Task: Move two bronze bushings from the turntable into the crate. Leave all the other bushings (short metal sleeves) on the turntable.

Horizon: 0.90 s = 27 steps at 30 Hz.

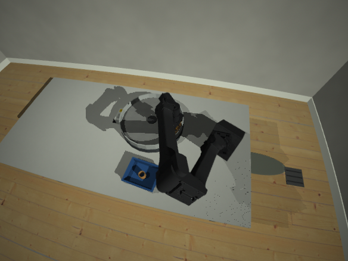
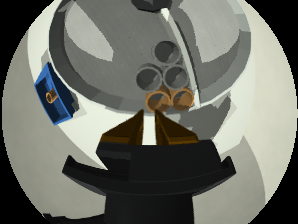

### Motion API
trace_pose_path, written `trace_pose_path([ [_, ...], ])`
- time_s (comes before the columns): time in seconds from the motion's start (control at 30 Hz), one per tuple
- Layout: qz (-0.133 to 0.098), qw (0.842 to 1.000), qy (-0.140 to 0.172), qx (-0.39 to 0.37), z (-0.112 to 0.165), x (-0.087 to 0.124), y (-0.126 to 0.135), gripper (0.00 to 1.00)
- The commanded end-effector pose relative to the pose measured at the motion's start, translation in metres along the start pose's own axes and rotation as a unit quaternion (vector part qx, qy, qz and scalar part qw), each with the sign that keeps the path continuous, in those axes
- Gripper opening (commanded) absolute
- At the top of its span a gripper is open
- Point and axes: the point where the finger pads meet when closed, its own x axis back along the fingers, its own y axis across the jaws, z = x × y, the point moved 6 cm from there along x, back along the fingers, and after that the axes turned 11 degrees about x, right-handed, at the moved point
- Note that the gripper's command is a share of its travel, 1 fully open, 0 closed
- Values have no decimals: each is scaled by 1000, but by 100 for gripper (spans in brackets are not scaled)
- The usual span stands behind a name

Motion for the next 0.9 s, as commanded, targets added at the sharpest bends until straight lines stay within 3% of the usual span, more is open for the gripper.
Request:
trace_pose_path([
  [0.0, -4, 1000, 8, 6, 2, -4, 8, 14],
  [0.87, -2, 1000, 6, 8, -2, -3, 7, 14],
])
